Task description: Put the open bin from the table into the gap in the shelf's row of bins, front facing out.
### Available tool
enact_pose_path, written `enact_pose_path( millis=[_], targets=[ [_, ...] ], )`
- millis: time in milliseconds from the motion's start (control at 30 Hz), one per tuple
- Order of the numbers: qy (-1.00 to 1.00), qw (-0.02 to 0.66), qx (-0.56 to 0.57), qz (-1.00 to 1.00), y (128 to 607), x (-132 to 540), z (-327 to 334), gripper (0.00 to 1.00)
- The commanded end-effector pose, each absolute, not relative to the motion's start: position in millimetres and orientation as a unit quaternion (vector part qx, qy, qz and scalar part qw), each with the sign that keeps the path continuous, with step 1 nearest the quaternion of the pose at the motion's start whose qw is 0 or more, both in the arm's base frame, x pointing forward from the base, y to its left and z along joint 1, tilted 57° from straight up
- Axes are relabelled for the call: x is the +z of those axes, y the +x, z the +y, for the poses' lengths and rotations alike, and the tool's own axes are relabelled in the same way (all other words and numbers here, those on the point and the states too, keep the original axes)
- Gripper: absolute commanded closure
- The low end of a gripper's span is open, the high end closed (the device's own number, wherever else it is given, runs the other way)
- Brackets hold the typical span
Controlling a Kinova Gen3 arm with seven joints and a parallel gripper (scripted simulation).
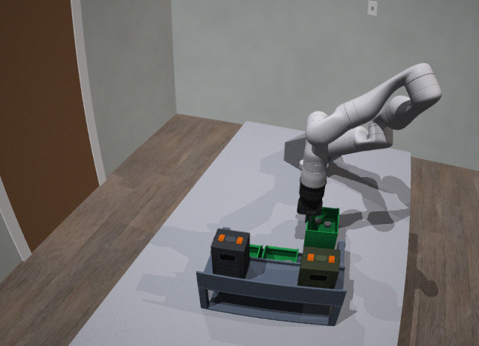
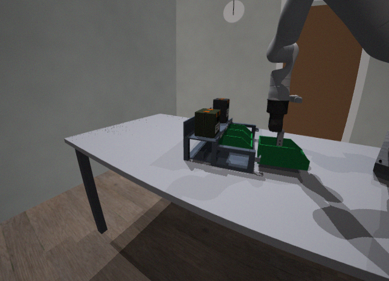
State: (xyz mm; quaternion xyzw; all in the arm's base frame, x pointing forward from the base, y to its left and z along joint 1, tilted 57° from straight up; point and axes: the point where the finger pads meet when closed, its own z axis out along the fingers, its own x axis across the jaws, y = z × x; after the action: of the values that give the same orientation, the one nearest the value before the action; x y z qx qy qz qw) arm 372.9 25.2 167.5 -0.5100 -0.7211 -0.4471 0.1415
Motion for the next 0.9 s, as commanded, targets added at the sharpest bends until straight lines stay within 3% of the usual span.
enact_pose_path(
  millis=[0,867],
  targets=[
    [-0.508,0.142,-0.443,-0.725,374.8,168.7,24.7,1.0],
    [-0.494,0.183,-0.382,-0.759,377.2,175.4,19.2,1.0]
  ],
)
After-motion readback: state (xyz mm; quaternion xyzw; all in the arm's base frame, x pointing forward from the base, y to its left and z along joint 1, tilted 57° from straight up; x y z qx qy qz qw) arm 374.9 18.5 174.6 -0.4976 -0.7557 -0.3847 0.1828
